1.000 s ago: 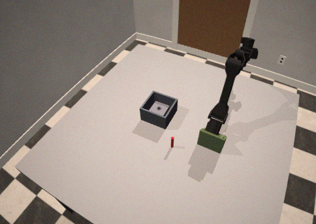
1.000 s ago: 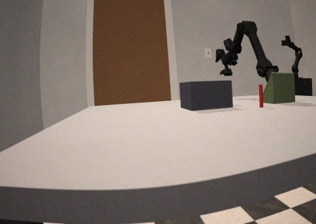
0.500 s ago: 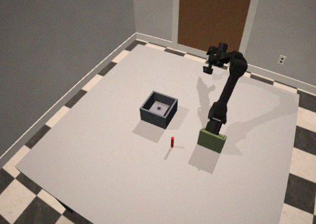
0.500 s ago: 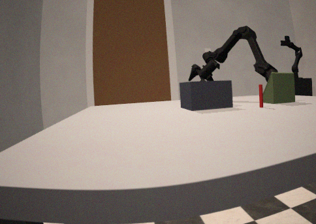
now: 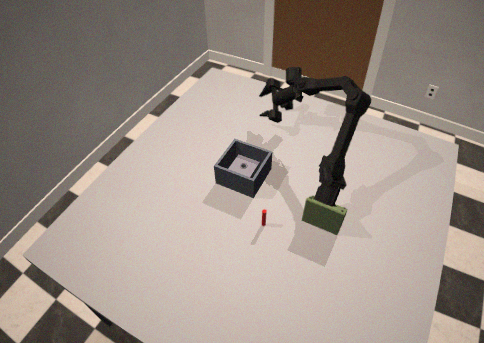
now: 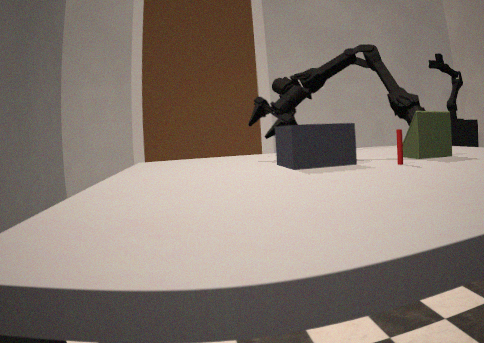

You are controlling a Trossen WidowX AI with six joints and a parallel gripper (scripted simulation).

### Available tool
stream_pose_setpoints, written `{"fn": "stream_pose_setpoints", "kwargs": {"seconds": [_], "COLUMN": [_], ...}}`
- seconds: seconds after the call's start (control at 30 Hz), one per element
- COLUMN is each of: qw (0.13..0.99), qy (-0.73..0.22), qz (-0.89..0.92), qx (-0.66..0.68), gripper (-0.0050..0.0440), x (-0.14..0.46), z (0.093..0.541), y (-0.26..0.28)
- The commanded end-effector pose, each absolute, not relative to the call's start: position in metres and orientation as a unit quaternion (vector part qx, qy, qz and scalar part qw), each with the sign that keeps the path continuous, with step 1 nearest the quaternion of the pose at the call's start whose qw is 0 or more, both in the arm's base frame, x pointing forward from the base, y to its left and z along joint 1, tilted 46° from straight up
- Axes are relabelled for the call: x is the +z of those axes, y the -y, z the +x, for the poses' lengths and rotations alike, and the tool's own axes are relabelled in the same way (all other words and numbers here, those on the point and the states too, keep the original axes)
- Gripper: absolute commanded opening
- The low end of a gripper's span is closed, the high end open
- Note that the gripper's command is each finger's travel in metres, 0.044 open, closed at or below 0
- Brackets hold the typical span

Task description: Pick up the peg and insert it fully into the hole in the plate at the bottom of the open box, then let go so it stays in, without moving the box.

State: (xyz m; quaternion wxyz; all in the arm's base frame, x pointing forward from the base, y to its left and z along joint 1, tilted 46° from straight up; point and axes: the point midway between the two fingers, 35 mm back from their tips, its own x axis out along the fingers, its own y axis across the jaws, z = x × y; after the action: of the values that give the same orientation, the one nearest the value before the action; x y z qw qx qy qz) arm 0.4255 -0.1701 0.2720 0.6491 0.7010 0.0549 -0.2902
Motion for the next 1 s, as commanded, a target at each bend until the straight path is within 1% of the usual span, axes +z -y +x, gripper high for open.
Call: {"fn": "stream_pose_setpoints", "kwargs": {"seconds": [0.0, 0.1, 0.2, 0.27, 0.33, 0.4, 0.43, 0.6, 0.77, 0.83, 0.9, 0.97], "qw": [0.647, 0.651, 0.646, 0.646, 0.646, 0.649, 0.648, 0.641, 0.645, 0.653, 0.653, 0.663], "qy": [-0.140, -0.208, -0.255, -0.272, -0.272, -0.292, -0.313, -0.405, -0.475, -0.494, -0.494, -0.506], "qz": [0.688, 0.666, 0.650, 0.641, 0.641, 0.627, 0.613, 0.535, 0.425, 0.369, 0.369, 0.308], "qx": [-0.296, -0.298, -0.309, -0.313, -0.313, -0.318, -0.326, -0.372, -0.421, -0.440, -0.440, -0.457], "gripper": [0.0440, 0.0440, 0.0440, 0.0440, 0.0440, 0.0440, 0.0440, 0.0440, 0.0440, 0.0440, 0.0440, 0.0440], "x": [0.230, 0.202, 0.179, 0.171, 0.171, 0.162, 0.149, 0.089, 0.038, 0.021, 0.021, 0.006], "z": [0.443, 0.448, 0.445, 0.442, 0.442, 0.437, 0.432, 0.391, 0.328, 0.298, 0.298, 0.266], "y": [0.112, 0.060, 0.018, 0.000, 0.000, -0.021, -0.034, -0.097, -0.149, -0.164, -0.164, -0.175]}}
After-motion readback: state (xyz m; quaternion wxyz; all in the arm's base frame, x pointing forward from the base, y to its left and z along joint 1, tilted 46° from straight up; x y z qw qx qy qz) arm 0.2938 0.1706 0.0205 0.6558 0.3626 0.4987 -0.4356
